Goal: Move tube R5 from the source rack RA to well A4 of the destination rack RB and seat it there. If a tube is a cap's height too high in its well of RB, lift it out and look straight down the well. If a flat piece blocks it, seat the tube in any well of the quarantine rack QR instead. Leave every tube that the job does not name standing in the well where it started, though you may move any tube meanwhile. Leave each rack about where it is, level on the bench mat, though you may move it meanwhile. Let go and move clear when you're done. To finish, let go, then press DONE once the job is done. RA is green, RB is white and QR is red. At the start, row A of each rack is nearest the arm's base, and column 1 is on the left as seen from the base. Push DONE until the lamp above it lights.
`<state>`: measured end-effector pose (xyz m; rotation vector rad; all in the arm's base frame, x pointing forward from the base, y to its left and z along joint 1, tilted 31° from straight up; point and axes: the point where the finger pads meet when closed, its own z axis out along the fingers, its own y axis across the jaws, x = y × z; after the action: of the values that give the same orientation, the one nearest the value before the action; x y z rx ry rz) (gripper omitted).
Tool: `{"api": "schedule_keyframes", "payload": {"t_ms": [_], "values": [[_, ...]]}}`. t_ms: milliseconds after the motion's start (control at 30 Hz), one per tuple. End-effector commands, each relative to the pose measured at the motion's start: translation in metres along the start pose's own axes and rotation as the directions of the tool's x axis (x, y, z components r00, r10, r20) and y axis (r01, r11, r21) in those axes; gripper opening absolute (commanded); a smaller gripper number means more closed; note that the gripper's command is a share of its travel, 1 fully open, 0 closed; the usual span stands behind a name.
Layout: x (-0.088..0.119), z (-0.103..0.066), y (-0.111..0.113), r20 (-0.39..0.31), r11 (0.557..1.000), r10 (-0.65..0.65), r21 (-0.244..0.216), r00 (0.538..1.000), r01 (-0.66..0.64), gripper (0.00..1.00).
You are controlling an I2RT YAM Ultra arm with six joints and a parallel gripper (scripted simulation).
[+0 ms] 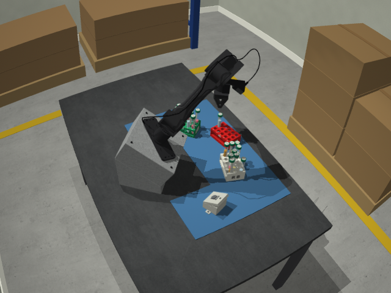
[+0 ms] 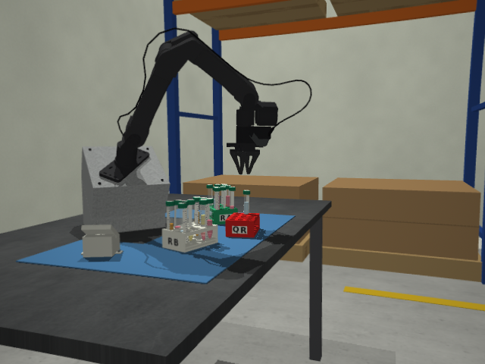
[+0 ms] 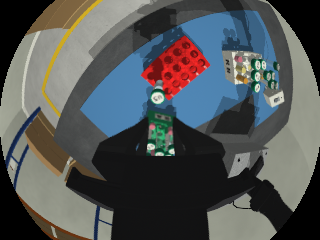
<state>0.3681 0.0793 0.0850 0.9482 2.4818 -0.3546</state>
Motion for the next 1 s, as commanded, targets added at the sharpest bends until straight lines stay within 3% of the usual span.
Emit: {"api": "schedule_keyframes", "payload": {"t_ms": [0,333,367,467,600,733,800,967], "values": [[0.003,0.011,0.004,0.014,1.0,-0.022,-0.001,1.0,0.022,0.3],[0.002,0.027,0.006,0.007,1.0,-0.017,-0.003,1.0,0.017,0.3],[-0.011,0.006,0.021,0.038,0.997,0.008,-0.073,0.999,-0.005,0.3],[0.003,0.032,0.008,0.008,1.0,-0.021,-0.006,1.0,0.021,0.3],[0.002,0.042,0.005,0.005,1.0,-0.015,-0.001,1.0,0.015,0.3],[0.003,0.046,0.01,0.008,1.0,-0.019,-0.013,1.0,0.019,0.3],[-0.005,0.037,0.011,0.024,0.999,-0.003,-0.034,1.0,0.004,0.3],[-0.005,0.038,0.008,0.025,1.0,-0.003,-0.031,1.0,0.004,0.3]]}}
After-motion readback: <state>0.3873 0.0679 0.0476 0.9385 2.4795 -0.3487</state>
